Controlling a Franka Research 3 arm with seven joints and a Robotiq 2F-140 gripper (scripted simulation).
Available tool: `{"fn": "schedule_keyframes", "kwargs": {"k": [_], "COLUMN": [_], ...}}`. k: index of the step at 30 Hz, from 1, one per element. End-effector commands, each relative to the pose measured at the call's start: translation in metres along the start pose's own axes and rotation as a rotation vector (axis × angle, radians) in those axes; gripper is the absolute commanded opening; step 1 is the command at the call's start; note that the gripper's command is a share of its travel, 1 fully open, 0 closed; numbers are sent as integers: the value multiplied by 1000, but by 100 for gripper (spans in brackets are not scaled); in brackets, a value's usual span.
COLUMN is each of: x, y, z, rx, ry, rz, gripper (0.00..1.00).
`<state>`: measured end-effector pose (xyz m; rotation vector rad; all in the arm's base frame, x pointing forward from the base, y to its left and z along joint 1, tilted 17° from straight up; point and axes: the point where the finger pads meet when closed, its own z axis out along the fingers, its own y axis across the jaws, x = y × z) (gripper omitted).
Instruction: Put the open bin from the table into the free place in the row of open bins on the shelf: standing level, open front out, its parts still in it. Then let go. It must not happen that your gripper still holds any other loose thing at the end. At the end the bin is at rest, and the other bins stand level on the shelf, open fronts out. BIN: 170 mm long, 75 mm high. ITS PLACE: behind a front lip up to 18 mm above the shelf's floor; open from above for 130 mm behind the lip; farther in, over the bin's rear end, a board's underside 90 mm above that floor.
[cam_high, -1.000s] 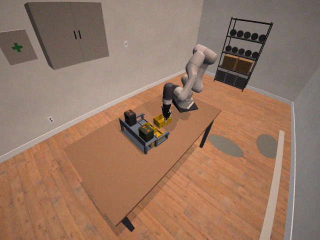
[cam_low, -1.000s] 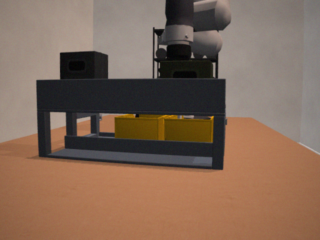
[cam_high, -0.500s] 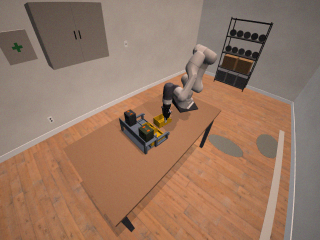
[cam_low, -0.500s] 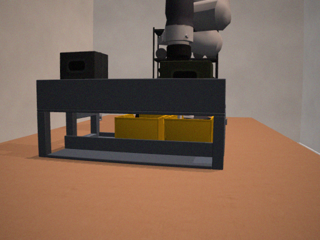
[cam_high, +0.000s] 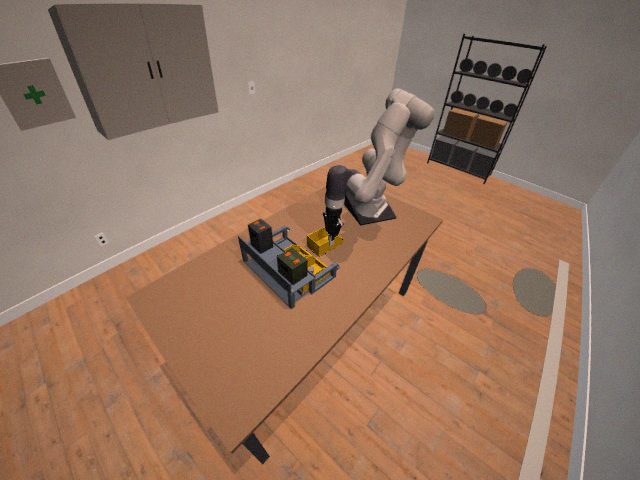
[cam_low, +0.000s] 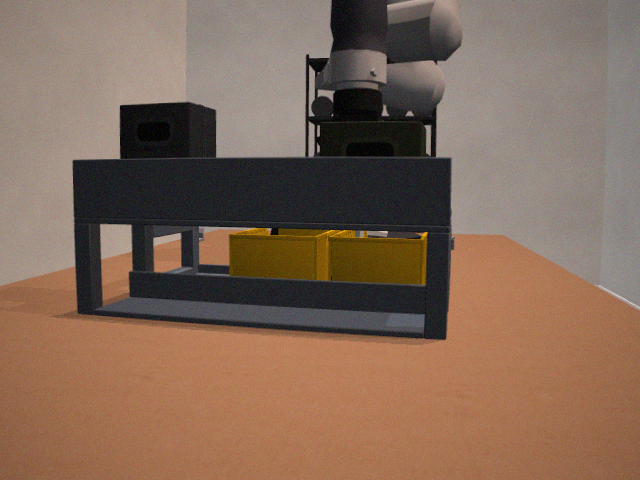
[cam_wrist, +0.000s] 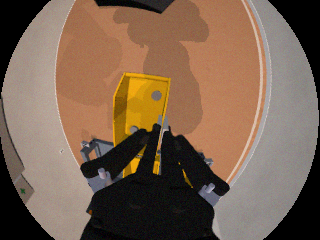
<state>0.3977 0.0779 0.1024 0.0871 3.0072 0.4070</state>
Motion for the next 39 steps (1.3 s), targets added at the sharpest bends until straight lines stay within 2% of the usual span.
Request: {"fn": "schedule_keyframes", "kwargs": {"k": [1, 39], "x": [1, 1], "y": [0, 0], "z": [-1, -32], "rx": [0, 0], "ry": [2, 2], "rz": [-4, -4], "gripper": [0, 0]}}
